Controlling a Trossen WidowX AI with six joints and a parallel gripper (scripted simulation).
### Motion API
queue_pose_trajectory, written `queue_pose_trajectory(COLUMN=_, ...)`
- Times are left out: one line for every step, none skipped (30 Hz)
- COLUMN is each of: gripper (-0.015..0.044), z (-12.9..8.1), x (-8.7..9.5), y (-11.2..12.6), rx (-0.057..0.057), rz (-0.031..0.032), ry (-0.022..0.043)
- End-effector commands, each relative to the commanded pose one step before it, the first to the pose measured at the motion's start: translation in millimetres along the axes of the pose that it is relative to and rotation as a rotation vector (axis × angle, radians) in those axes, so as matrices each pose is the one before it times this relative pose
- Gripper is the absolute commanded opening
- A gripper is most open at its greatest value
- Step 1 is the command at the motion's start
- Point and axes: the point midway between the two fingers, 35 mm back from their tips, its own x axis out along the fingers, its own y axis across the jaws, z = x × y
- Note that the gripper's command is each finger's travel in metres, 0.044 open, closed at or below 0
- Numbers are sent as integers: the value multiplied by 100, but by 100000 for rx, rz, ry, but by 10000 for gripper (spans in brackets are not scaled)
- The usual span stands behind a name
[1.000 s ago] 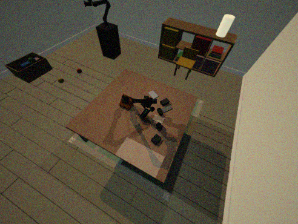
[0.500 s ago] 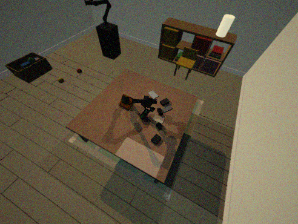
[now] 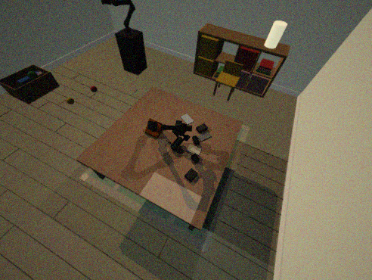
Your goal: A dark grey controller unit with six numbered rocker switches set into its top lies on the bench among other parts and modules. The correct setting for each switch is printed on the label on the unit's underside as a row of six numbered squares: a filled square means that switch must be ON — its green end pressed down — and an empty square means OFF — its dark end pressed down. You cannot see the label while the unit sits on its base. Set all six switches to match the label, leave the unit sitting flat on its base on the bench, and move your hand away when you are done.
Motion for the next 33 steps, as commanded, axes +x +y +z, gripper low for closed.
queue_pose_trajectory(gripper=337, z=-426, x=645, y=72, rx=-450, rz=630, ry=1522)
queue_pose_trajectory(gripper=337, z=-1, x=67, y=0, rx=0, rz=-1, ry=3)
queue_pose_trajectory(gripper=337, z=-1, x=67, y=0, rx=0, rz=-1, ry=3)
queue_pose_trajectory(gripper=337, z=-1, x=68, y=0, rx=0, rz=-1, ry=3)
queue_pose_trajectory(gripper=337, z=-1, x=68, y=0, rx=0, rz=-1, ry=3)
queue_pose_trajectory(gripper=337, z=-1, x=68, y=0, rx=0, rz=-1, ry=3)
queue_pose_trajectory(gripper=337, z=-1, x=68, y=0, rx=0, rz=-1, ry=3)
queue_pose_trajectory(gripper=337, z=-1, x=68, y=0, rx=0, rz=-1, ry=3)
queue_pose_trajectory(gripper=337, z=-1, x=69, y=0, rx=0, rz=-1, ry=3)
queue_pose_trajectory(gripper=337, z=-1, x=69, y=0, rx=0, rz=-1, ry=3)
queue_pose_trajectory(gripper=337, z=-1, x=69, y=0, rx=0, rz=-1, ry=3)
queue_pose_trajectory(gripper=337, z=-1, x=70, y=0, rx=0, rz=-1, ry=3)
queue_pose_trajectory(gripper=337, z=-1, x=70, y=0, rx=0, rz=-1, ry=3)
queue_pose_trajectory(gripper=337, z=-1, x=70, y=0, rx=0, rz=-1, ry=3)
queue_pose_trajectory(gripper=338, z=-1, x=70, y=0, rx=0, rz=-1, ry=3)
queue_pose_trajectory(gripper=337, z=-1, x=70, y=0, rx=0, rz=-1, ry=3)
queue_pose_trajectory(gripper=338, z=-1, x=71, y=0, rx=0, rz=-1, ry=3)
queue_pose_trajectory(gripper=338, z=-1, x=71, y=0, rx=0, rz=-1, ry=3)
queue_pose_trajectory(gripper=338, z=-1, x=71, y=0, rx=0, rz=-1, ry=3)
queue_pose_trajectory(gripper=338, z=-1, x=71, y=0, rx=0, rz=-1, ry=3)
queue_pose_trajectory(gripper=338, z=-1, x=71, y=0, rx=0, rz=-1, ry=3)
queue_pose_trajectory(gripper=338, z=-1, x=72, y=0, rx=0, rz=-1, ry=3)
queue_pose_trajectory(gripper=338, z=-1, x=72, y=0, rx=0, rz=-1, ry=3)
queue_pose_trajectory(gripper=338, z=-1, x=72, y=0, rx=0, rz=-1, ry=3)
queue_pose_trajectory(gripper=338, z=-1, x=72, y=0, rx=0, rz=-1, ry=3)
queue_pose_trajectory(gripper=338, z=-1, x=72, y=0, rx=0, rz=-1, ry=3)
queue_pose_trajectory(gripper=338, z=-1, x=72, y=0, rx=0, rz=-1, ry=3)
queue_pose_trajectory(gripper=338, z=-1, x=73, y=0, rx=0, rz=-1, ry=3)
queue_pose_trajectory(gripper=338, z=-1, x=73, y=0, rx=0, rz=-1, ry=3)
queue_pose_trajectory(gripper=338, z=-1, x=73, y=0, rx=0, rz=-1, ry=3)
queue_pose_trajectory(gripper=338, z=-1, x=73, y=0, rx=0, rz=-1, ry=3)
queue_pose_trajectory(gripper=338, z=-1, x=73, y=0, rx=0, rz=-1, ry=3)
queue_pose_trajectory(gripper=338, z=-1, x=73, y=0, rx=0, rz=-1, ry=3)
